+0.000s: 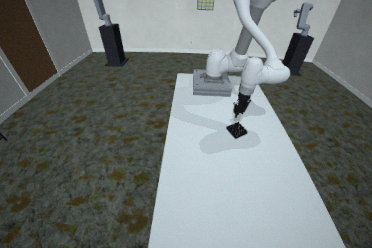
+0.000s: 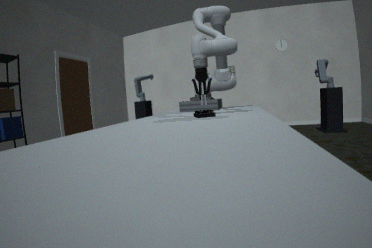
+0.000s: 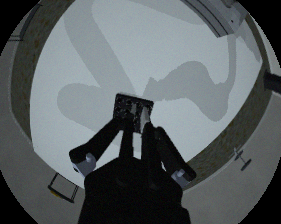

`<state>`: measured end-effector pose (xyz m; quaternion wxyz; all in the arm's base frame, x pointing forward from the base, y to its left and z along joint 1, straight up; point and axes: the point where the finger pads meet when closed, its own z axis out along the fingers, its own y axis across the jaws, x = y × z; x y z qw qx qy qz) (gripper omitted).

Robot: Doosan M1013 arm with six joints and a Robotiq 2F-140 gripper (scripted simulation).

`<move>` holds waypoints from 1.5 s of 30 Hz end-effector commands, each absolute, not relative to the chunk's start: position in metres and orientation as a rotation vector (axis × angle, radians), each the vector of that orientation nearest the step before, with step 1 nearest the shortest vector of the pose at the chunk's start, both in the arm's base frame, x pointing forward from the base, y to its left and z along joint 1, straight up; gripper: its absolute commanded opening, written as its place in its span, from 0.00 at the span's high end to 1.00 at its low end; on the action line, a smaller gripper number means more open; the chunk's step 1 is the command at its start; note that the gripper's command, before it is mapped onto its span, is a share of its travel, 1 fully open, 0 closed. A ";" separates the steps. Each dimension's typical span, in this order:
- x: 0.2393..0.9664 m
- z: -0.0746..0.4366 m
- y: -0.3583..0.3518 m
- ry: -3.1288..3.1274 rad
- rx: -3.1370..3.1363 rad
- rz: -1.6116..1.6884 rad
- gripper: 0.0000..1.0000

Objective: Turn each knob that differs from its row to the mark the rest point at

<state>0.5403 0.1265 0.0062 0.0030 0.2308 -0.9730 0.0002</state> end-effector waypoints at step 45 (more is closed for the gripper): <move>0.540 -0.018 0.126 -3.051 0.724 0.000 0.88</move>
